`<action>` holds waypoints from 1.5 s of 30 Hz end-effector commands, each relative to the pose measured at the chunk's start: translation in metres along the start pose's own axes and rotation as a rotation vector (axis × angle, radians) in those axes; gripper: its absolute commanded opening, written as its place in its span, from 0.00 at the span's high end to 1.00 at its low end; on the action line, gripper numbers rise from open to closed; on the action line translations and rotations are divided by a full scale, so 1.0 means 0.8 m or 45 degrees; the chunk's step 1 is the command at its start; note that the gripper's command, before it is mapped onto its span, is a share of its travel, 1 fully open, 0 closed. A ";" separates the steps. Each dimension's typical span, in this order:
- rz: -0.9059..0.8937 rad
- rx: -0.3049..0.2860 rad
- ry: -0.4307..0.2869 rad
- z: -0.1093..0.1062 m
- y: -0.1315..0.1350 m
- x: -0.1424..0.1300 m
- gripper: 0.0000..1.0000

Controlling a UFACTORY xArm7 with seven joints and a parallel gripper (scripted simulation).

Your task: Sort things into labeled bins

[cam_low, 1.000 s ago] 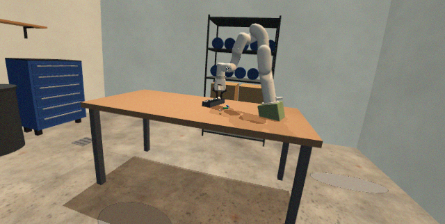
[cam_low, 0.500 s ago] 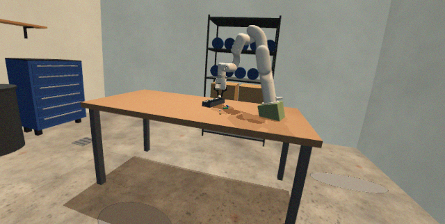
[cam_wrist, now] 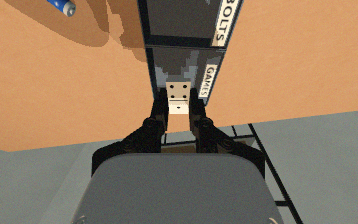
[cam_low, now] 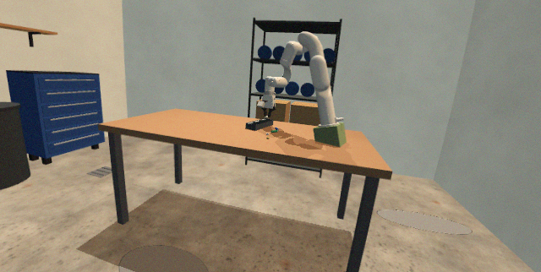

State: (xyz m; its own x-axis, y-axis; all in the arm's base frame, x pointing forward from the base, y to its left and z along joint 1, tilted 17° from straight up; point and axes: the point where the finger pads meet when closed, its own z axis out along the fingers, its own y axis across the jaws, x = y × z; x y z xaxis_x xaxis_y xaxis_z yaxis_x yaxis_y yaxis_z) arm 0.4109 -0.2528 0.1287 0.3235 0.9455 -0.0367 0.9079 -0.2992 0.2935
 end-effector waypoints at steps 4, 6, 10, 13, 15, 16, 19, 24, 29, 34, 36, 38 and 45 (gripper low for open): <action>0.079 0.002 -0.005 -0.001 0.001 0.002 1.00; 0.079 0.002 -0.005 -0.001 0.000 0.003 1.00; 0.079 0.002 -0.005 -0.001 -0.001 0.005 1.00; 0.079 0.002 -0.005 -0.001 -0.001 0.005 1.00; 0.079 0.002 -0.005 -0.001 -0.002 0.006 1.00; 0.079 0.002 -0.005 -0.001 -0.002 0.006 1.00; 0.079 0.002 -0.005 -0.001 -0.002 0.006 1.00; 0.079 0.002 -0.005 -0.001 -0.002 0.006 1.00; 0.079 0.002 -0.005 0.006 -0.002 0.006 1.00; 0.079 0.002 -0.005 0.014 -0.002 0.006 1.00; 0.079 0.002 -0.005 0.019 -0.002 0.006 1.00; 0.079 0.002 -0.005 0.024 -0.002 0.006 1.00; 0.079 0.002 -0.005 0.041 -0.002 0.006 1.00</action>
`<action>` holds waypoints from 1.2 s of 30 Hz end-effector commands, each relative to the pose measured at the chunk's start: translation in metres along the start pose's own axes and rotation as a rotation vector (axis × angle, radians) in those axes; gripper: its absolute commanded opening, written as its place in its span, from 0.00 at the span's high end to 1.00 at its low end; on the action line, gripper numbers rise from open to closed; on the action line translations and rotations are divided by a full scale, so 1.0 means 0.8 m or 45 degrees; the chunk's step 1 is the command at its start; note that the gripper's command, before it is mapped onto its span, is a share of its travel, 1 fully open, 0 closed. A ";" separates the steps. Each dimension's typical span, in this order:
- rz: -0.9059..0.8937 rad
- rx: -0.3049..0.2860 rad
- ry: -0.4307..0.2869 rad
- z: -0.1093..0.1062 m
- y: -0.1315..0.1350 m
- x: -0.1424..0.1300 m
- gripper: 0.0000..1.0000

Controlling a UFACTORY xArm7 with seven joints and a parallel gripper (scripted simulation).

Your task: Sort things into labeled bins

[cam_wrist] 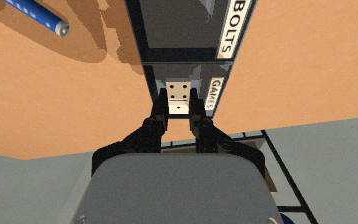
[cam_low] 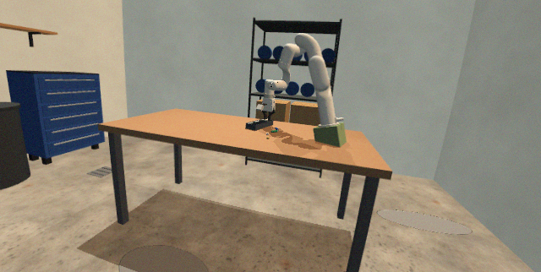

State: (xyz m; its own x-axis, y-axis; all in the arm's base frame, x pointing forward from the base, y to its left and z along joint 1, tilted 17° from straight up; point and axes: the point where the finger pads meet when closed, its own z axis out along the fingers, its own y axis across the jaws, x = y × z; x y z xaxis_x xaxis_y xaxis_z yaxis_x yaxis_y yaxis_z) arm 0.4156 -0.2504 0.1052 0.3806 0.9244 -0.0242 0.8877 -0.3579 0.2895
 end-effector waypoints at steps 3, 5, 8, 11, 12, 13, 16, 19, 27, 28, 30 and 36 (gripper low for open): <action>0.000 -0.006 0.002 0.019 0.003 0.000 1.00; 0.000 -0.006 0.002 0.022 0.003 0.000 1.00; 0.000 -0.006 0.002 0.025 0.003 0.000 1.00; 0.000 -0.006 0.002 0.025 0.003 0.000 1.00; 0.000 -0.006 0.002 0.025 0.003 0.000 1.00; 0.000 -0.006 0.002 0.025 0.003 0.000 1.00; 0.000 -0.006 0.002 0.025 0.003 0.000 1.00; 0.000 -0.006 0.002 0.025 0.003 0.000 1.00; 0.000 -0.006 0.002 0.025 0.003 0.000 0.69; 0.000 -0.006 0.002 0.025 0.003 0.000 0.69; 0.000 -0.006 0.002 0.025 0.003 0.000 0.69; 0.000 -0.006 0.002 0.025 0.003 0.000 0.69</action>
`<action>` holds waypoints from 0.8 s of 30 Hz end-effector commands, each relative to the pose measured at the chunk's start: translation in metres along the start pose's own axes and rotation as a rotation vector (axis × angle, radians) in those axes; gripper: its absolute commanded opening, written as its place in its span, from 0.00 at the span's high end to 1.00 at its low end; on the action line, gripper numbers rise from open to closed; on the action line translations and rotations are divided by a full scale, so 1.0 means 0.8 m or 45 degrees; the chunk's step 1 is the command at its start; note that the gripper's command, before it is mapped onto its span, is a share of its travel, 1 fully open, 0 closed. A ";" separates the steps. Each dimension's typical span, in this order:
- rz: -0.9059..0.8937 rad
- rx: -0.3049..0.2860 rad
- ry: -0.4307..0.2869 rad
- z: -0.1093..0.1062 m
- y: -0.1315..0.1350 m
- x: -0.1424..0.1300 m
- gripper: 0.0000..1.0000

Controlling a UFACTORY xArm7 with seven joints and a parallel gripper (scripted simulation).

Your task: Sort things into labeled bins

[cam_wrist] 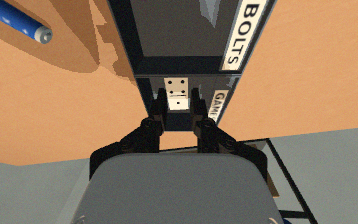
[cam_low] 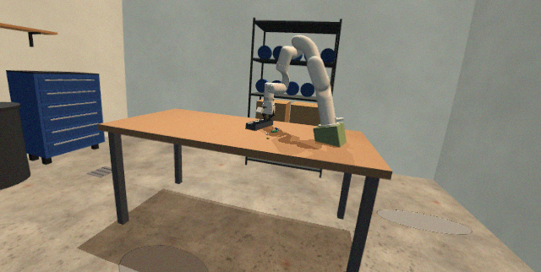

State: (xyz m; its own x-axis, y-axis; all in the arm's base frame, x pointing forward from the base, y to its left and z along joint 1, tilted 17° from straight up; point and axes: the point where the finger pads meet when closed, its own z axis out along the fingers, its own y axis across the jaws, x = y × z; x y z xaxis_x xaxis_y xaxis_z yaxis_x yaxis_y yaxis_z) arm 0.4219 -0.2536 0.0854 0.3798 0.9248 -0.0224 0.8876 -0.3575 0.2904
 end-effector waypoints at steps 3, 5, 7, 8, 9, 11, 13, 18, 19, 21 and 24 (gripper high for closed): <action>0.000 -0.005 0.000 -0.001 0.002 0.000 0.69; 0.000 -0.005 0.000 -0.001 0.002 0.000 0.69; 0.000 -0.005 0.000 -0.003 0.002 0.000 0.69; 0.000 -0.005 0.000 -0.005 0.002 0.000 0.69; 0.000 -0.005 0.000 -0.006 0.002 0.000 0.69; 0.000 -0.005 0.000 -0.010 0.002 0.000 0.69; 0.000 -0.005 0.000 -0.013 0.002 0.000 0.69; 0.000 -0.005 0.000 -0.021 0.002 0.000 0.69; 0.000 -0.005 0.000 -0.023 0.002 0.000 0.69; 0.000 -0.005 0.000 -0.023 0.002 0.000 0.69; 0.000 -0.005 0.000 -0.028 0.002 0.000 0.69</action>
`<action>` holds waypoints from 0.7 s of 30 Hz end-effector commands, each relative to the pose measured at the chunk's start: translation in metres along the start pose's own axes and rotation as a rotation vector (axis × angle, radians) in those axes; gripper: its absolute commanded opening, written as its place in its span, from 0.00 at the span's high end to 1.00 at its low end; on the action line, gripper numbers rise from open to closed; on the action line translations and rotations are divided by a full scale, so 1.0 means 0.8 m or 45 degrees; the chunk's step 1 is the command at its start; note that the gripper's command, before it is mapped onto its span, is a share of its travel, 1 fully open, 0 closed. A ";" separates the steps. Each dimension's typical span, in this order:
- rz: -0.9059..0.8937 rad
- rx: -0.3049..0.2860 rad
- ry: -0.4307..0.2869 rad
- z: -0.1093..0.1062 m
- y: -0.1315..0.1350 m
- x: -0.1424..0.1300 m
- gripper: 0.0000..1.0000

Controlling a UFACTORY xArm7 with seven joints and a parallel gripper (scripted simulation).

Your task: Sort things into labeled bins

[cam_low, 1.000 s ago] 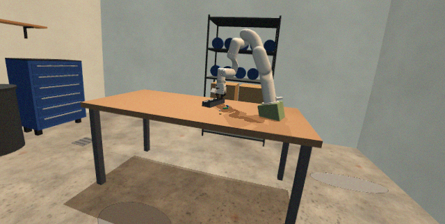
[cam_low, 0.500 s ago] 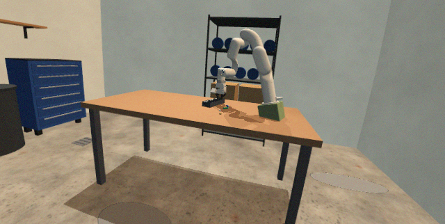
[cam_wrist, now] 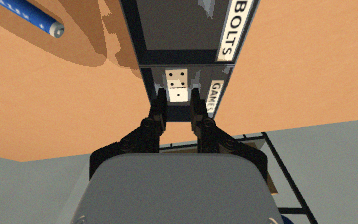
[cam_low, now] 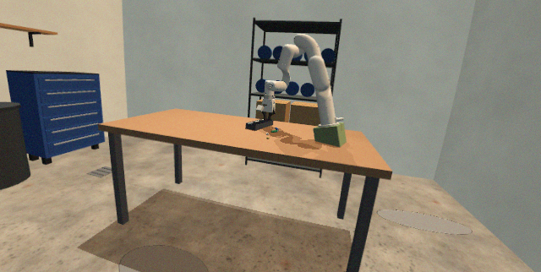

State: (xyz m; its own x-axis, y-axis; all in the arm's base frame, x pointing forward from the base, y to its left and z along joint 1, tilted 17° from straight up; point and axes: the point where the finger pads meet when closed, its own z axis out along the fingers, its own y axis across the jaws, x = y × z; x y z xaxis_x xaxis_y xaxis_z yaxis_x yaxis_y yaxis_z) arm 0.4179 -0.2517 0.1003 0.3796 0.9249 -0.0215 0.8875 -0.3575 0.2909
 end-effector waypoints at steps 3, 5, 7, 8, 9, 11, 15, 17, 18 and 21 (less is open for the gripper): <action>0.000 -0.004 -0.001 -0.013 0.002 0.000 0.69; 0.000 -0.004 -0.001 -0.017 0.002 0.000 0.69; 0.000 -0.004 -0.001 -0.019 0.002 0.000 0.69; 0.000 -0.004 -0.001 -0.019 0.002 0.000 0.69; 0.000 -0.004 -0.001 -0.026 0.002 0.000 0.69; 0.000 -0.004 -0.001 -0.037 0.002 0.000 0.69; 0.000 -0.004 -0.001 -0.037 0.002 0.000 0.69; 0.000 -0.004 -0.001 -0.037 0.002 0.000 0.69; 0.000 -0.004 -0.001 -0.037 0.002 0.000 0.69; 0.000 -0.004 -0.001 -0.037 0.001 0.000 0.69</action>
State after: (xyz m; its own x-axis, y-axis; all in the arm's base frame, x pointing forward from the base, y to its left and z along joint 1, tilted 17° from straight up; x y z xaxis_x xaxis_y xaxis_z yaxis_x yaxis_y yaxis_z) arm 0.4107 -0.2482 0.1265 0.3795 0.9249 -0.0217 0.8875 -0.3574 0.2908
